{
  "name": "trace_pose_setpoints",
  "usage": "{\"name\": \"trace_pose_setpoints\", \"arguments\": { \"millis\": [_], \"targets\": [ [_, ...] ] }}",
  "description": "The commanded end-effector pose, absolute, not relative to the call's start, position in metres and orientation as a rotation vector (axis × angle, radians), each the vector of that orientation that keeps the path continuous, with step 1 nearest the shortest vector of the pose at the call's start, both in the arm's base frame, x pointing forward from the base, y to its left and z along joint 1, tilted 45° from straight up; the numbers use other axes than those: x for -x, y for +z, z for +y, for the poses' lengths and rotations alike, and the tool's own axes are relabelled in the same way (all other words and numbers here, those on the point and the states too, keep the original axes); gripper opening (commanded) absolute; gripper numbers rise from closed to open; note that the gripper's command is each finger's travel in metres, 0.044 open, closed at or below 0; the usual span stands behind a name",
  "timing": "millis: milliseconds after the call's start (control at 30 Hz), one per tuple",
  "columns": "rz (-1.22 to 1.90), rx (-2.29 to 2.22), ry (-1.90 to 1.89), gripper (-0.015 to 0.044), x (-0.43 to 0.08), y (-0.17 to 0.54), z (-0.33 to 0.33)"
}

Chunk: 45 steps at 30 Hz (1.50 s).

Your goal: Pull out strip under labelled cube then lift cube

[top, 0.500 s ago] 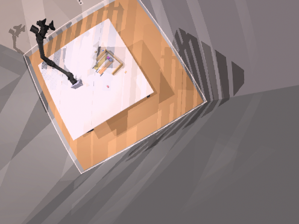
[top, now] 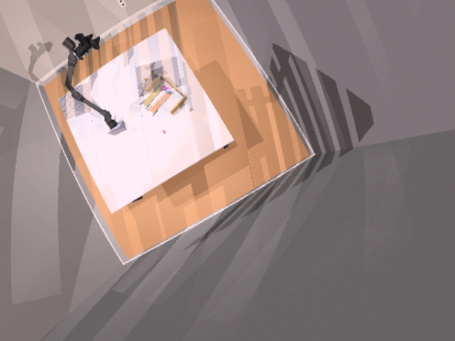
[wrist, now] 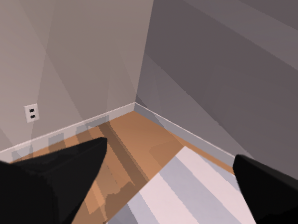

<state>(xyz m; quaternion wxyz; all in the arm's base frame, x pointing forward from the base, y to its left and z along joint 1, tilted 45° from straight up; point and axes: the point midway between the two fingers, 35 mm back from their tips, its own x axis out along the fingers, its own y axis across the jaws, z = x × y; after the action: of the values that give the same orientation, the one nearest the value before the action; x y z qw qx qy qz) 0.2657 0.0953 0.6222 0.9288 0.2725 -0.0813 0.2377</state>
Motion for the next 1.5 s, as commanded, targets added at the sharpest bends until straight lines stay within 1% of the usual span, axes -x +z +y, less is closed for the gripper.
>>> {"name": "trace_pose_setpoints", "arguments": {
  "millis": [0, 267, 367, 500, 633, 767, 900, 1033, 1100, 1467],
  "targets": [
    [-0.072, -0.487, 0.425, 0.04, -0.308, 0.578, 0.083],
    [0.135, -0.403, 0.299, 0.04, -0.374, 0.468, 0.021],
    [0.212, -0.402, 0.261, 0.04, -0.388, 0.423, -0.009],
    [0.305, -0.423, 0.217, 0.04, -0.393, 0.363, -0.051],
    [0.386, -0.472, 0.178, 0.04, -0.384, 0.302, -0.093],
    [0.444, -0.545, 0.147, 0.04, -0.363, 0.245, -0.129],
    [0.476, -0.646, 0.119, 0.04, -0.328, 0.189, -0.157],
    [0.472, -0.763, 0.095, 0.04, -0.287, 0.142, -0.171],
    [0.467, -0.783, 0.091, 0.04, -0.279, 0.135, -0.172],
    [0.467, -0.783, 0.091, 0.04, -0.279, 0.135, -0.172]
  ]
}}
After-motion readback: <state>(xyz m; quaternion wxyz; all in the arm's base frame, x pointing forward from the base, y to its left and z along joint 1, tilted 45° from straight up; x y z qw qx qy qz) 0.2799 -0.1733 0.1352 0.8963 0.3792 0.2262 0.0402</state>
